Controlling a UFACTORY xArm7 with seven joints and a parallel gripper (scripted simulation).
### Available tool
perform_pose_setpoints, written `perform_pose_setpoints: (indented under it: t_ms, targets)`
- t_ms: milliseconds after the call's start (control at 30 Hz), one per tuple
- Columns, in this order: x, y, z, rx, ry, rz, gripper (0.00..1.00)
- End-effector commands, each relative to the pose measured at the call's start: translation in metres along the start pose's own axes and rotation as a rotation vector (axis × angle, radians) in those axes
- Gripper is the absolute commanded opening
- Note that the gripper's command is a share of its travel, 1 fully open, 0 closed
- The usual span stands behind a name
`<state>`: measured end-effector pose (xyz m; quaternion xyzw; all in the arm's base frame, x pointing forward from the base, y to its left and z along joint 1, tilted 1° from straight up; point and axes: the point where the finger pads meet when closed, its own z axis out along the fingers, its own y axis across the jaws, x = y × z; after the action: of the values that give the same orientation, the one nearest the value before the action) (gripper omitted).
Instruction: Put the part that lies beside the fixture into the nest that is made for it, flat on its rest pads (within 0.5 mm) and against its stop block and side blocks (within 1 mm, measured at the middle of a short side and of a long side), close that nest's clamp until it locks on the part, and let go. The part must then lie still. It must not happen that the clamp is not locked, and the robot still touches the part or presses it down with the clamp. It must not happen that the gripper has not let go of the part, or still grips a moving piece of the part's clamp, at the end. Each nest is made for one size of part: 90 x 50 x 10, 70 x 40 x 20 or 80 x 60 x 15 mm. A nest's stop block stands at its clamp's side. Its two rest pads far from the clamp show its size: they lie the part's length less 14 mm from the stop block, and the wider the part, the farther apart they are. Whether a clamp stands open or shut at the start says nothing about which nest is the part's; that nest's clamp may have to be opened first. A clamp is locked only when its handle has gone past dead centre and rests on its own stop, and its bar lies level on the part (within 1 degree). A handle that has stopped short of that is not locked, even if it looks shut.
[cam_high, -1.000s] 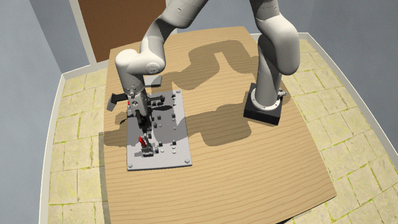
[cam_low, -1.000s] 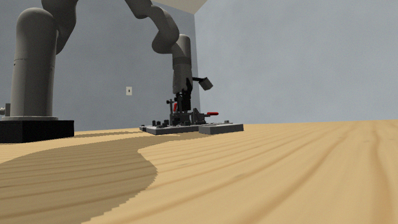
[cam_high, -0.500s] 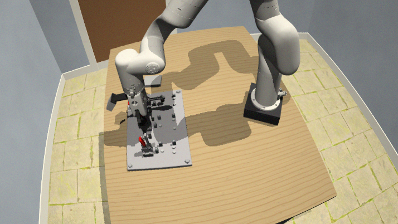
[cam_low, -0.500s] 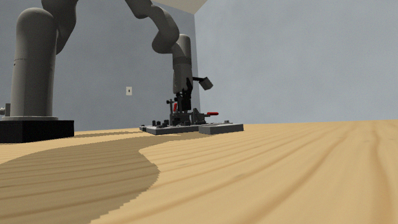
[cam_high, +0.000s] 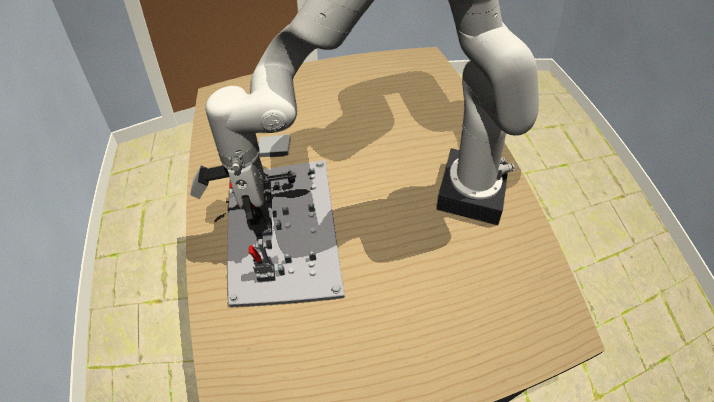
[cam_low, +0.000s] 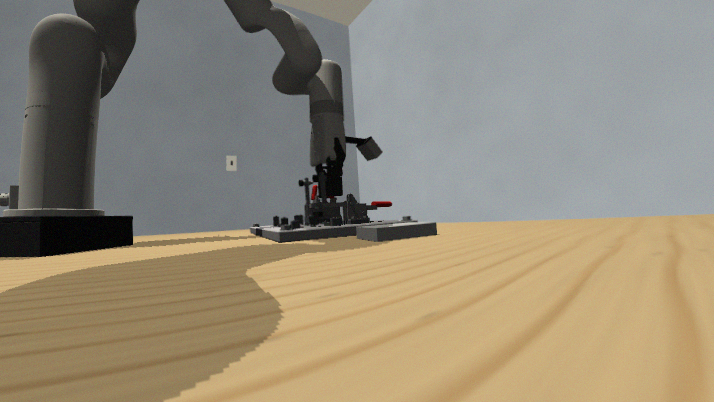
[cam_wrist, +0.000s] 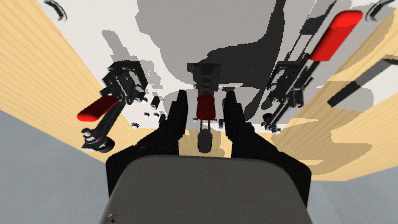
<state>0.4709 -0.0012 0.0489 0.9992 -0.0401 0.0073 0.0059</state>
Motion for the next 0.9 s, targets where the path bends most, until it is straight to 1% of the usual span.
perform_pose_setpoints:
  t_ms: [0,333,400,567,867]
  targets:
    - [0.002,0.000,-0.011,0.001,0.006,0.000,0.47]
    - [0.002,0.000,-0.049,0.001,0.006,0.000,0.47]
    - [0.002,0.000,-0.049,0.001,0.006,0.000,0.47]
    - [0.002,0.000,-0.057,0.001,0.006,0.000,0.47]
    - [0.002,0.000,-0.058,0.001,0.006,0.000,0.47]
